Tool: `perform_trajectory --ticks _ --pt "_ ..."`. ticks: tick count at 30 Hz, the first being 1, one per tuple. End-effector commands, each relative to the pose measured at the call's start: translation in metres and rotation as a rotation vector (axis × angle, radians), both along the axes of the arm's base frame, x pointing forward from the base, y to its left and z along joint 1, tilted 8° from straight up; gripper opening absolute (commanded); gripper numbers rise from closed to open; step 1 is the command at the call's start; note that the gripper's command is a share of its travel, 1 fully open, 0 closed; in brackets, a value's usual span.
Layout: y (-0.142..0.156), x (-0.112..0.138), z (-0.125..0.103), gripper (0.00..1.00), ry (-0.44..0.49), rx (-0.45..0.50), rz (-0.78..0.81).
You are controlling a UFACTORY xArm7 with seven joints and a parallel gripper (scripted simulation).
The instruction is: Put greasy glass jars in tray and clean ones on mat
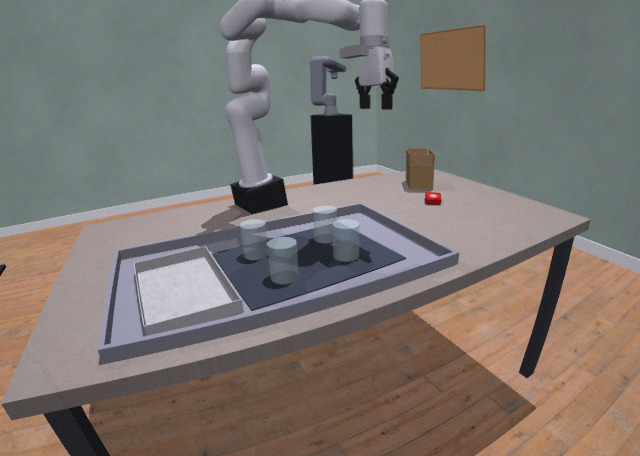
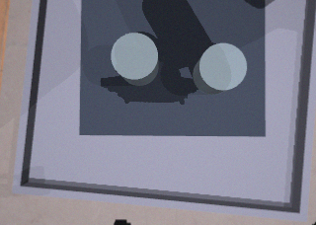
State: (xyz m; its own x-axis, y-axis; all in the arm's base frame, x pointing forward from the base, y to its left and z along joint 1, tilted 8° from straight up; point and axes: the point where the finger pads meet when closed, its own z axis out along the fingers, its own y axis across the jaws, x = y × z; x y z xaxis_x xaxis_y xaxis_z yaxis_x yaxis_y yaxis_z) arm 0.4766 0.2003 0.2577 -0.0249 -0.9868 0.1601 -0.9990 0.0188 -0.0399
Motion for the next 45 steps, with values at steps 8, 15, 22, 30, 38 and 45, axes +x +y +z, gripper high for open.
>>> perform_trajectory --ticks 8,15,22,30,38,45 --pt "0.001 0.001 0.002 1.00 -0.005 0.003 0.001" --pt "0.001 0.001 0.002 1.00 -0.005 0.003 0.001" --pt "0.001 0.001 0.002 1.00 -0.005 0.003 0.001" --pt "0.001 0.001 0.002 1.00 -0.005 0.003 0.001" --pt "-0.007 0.000 0.003 1.00 0.006 0.005 0.051" --pt "-0.020 -0.002 0.003 1.00 0.026 0.010 0.138"
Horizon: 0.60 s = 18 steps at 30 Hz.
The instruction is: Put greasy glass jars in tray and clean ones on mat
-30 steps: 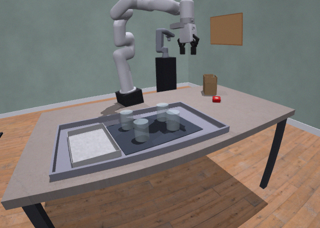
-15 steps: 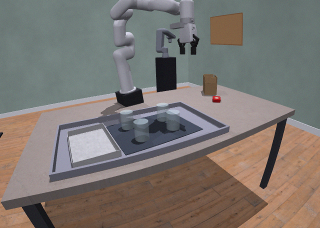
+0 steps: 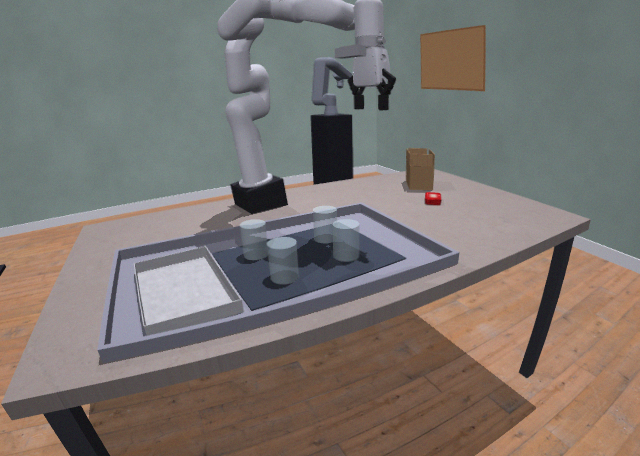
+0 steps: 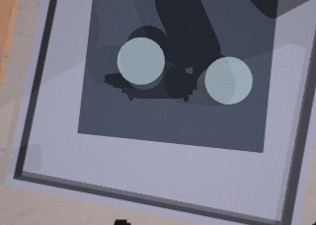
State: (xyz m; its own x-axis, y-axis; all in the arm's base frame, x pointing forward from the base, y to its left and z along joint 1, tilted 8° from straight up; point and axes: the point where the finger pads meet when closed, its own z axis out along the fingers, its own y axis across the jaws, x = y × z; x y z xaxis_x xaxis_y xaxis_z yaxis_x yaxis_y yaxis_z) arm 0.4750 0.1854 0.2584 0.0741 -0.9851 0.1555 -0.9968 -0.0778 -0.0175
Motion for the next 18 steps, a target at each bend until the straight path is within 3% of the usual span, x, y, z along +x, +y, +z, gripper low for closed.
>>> perform_trajectory --ticks 1,18 --pt "-0.007 0.000 0.003 1.00 0.006 0.007 0.053" --pt "-0.034 -0.005 0.003 1.00 0.044 0.020 0.240"
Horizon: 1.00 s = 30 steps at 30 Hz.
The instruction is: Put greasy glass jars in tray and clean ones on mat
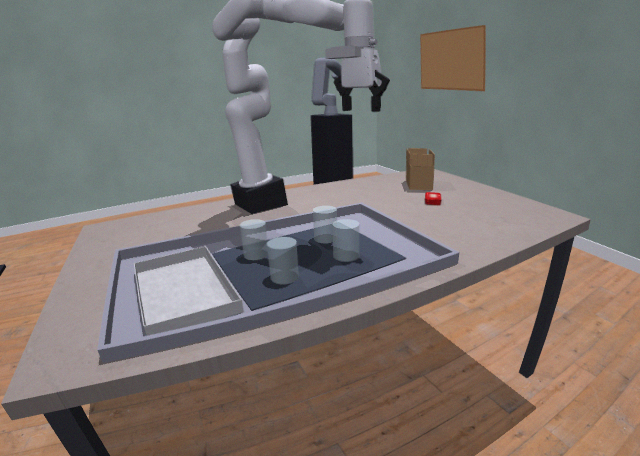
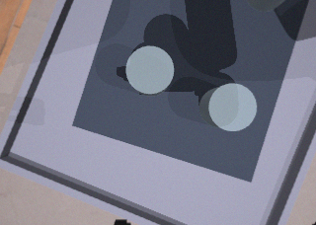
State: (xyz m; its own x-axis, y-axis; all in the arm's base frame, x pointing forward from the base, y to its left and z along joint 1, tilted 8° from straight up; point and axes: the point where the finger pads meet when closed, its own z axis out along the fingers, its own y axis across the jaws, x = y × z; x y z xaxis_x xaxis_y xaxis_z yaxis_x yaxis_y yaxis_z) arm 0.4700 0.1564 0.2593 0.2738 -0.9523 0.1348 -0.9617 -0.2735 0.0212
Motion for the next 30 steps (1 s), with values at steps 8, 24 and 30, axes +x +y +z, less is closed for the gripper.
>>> perform_trajectory --ticks 8,24,30 --pt "-0.015 -0.003 0.002 1.00 0.016 0.013 0.116" --pt "-0.040 -0.010 0.002 1.00 0.044 0.028 0.290" --pt "-0.050 -0.013 0.002 1.00 0.054 0.035 0.365"
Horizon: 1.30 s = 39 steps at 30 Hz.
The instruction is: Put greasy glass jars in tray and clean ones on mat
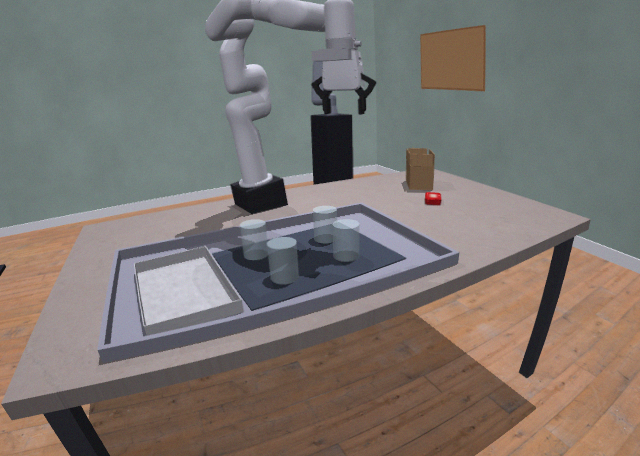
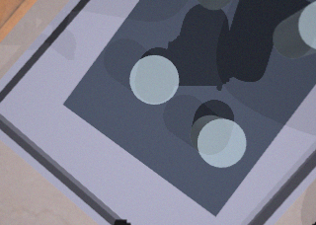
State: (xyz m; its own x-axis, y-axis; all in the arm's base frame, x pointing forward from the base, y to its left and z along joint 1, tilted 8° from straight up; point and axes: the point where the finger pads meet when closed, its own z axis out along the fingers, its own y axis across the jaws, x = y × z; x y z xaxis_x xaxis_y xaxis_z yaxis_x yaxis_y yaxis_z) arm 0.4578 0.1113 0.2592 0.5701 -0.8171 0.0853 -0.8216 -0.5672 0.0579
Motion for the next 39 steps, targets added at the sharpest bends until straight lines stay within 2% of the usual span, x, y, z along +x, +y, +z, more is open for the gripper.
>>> perform_trajectory --ticks 1,39 --pt "-0.006 -0.001 0.002 1.00 0.002 0.008 0.053" --pt "-0.059 -0.024 -0.001 1.00 0.042 0.052 0.477"
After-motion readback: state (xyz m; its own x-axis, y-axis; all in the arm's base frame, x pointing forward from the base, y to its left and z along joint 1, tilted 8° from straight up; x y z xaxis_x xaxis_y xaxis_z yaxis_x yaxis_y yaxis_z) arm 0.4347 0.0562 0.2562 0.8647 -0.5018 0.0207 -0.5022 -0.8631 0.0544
